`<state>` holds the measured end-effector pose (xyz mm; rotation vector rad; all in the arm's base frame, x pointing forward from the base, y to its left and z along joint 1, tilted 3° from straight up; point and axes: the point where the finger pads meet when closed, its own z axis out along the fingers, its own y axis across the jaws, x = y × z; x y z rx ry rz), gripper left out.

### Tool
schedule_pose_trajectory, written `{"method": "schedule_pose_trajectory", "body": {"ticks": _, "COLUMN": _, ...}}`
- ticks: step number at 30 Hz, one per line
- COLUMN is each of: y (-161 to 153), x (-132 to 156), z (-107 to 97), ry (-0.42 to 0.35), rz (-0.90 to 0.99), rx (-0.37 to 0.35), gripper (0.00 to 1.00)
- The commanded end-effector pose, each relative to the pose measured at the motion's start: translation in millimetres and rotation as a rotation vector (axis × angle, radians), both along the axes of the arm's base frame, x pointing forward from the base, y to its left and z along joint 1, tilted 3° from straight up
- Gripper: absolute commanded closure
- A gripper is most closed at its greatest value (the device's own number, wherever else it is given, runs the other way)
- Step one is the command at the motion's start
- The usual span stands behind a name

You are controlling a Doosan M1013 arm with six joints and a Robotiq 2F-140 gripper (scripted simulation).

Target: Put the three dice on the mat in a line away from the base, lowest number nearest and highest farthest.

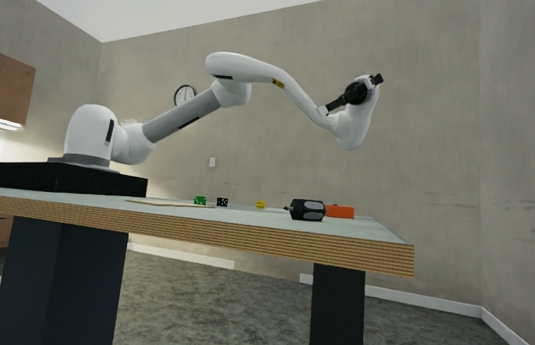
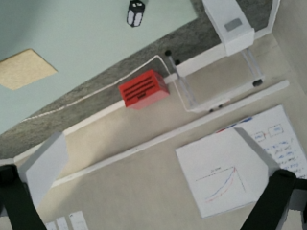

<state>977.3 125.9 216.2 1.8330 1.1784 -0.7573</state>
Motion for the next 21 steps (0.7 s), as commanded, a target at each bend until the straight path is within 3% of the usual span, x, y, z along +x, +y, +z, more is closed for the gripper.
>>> {"method": "schedule_pose_trajectory", "body": {"ticks": 1, "y": -34.8, "x": -10.8, "z": -17.5, "ry": 0.106, "rz": 0.074, "rx": 0.112, "gripper": 0.00}}
{"method": "schedule_pose_trajectory", "body": {"ticks": 4, "y": -55.9, "x": -25.4, "z": -32.2, "ry": 0.174, "rz": 0.112, "rx": 0.191, "gripper": 0.00}}
{"method": "schedule_pose_trajectory", "body": {"ticks": 7, "y": -56.0, "x": -25.5, "z": -32.3, "ry": 0.174, "rz": 0.112, "rx": 0.192, "gripper": 0.00}}
{"method": "schedule_pose_trajectory", "body": {"ticks": 8, "y": -75.1, "x": -44.0, "z": -47.3, "ry": 0.235, "rz": 0.150, "rx": 0.275, "gripper": 0.00}}
{"method": "schedule_pose_trajectory", "body": {"ticks": 15, "y": -105.7, "x": -90.5, "z": -75.9, "ry": 0.329, "rz": 0.226, "rx": 0.447, "gripper": 0.00}}
{"method": "schedule_pose_trajectory", "body": {"ticks": 20, "y": -125.3, "x": -144.4, "z": -100.7, "ry": 0.380, "rz": 0.298, "rx": 0.614, "gripper": 0.00}}
{"method": "schedule_pose_trajectory", "body": {"ticks": 21, "y": -125.3, "x": -144.4, "z": -100.7, "ry": 0.380, "rz": 0.298, "rx": 0.614, "gripper": 0.00}}
